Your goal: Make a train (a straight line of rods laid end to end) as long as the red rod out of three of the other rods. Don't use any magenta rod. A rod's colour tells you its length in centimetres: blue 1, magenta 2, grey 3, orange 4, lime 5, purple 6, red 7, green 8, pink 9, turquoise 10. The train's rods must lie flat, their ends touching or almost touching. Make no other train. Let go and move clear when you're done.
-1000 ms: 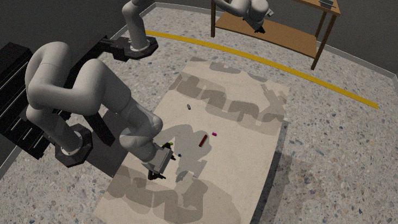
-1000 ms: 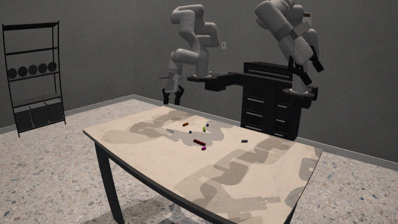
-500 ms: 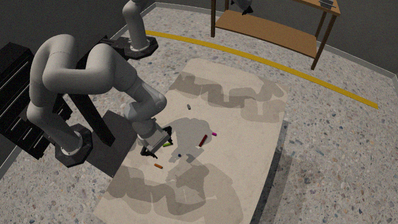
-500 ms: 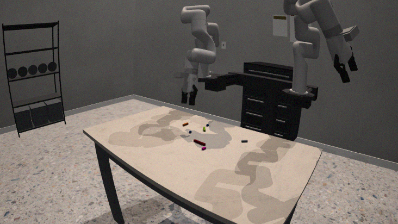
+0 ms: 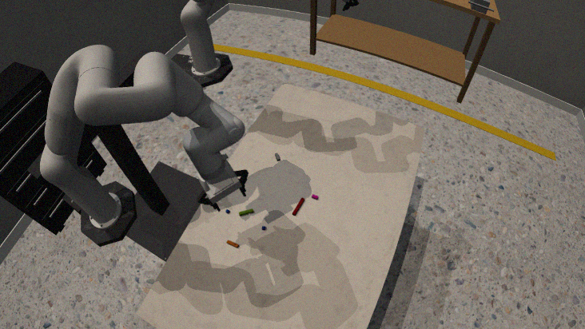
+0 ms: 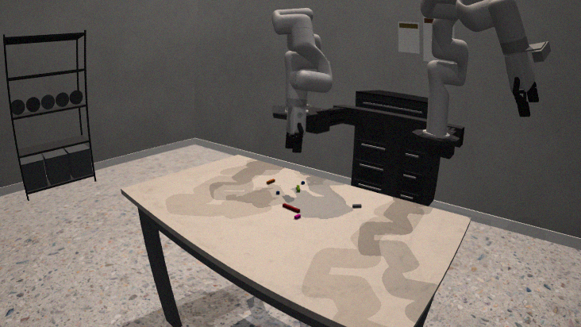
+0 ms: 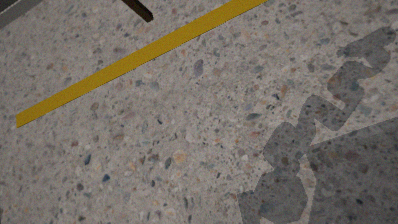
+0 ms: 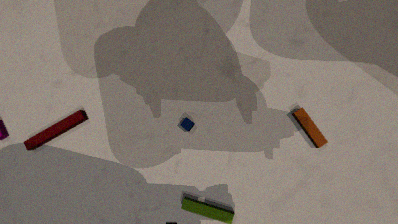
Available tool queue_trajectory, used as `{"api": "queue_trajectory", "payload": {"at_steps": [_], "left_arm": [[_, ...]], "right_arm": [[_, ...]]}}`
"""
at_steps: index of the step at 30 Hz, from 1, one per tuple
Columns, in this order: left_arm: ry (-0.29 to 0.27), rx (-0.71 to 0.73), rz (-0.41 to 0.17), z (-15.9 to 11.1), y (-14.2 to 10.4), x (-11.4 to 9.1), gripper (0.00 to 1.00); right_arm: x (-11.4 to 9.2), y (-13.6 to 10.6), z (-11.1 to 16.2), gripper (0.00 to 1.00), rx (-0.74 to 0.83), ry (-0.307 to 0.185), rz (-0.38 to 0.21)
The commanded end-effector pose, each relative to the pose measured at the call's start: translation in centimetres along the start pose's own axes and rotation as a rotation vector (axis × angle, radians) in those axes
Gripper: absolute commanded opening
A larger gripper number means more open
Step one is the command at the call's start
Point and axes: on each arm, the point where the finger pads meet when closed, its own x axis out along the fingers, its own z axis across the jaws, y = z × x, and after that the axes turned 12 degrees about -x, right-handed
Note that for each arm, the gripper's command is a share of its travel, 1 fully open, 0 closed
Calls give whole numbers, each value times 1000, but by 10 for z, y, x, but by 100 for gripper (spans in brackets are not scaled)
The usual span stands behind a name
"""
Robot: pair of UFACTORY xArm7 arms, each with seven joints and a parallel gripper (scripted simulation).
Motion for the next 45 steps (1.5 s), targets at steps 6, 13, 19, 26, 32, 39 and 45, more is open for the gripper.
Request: {"api": "queue_trajectory", "payload": {"at_steps": [6,13,19,26,32,39,45], "left_arm": [[-14,-21,-50,-37,16,11,100],[-23,-33,-83,-61,22,19,100],[-34,-46,-116,-86,27,28,100],[-50,-63,-152,-115,32,37,100],[-64,-77,-181,-139,34,45,100],[-82,-94,-210,-166,34,53,100],[-100,-111,-236,-191,33,60,100]], "right_arm": [[-9,-40,-11,100,99,-35,-47],[-14,-65,-16,100,156,-60,-79],[-18,-83,-19,100,194,-78,-102],[-18,-83,-19,100,194,-78,-102],[-18,-83,-19,100,194,-78,-102],[-18,-83,-19,100,194,-78,-102],[-18,-83,-19,100,194,-78,-102]]}}
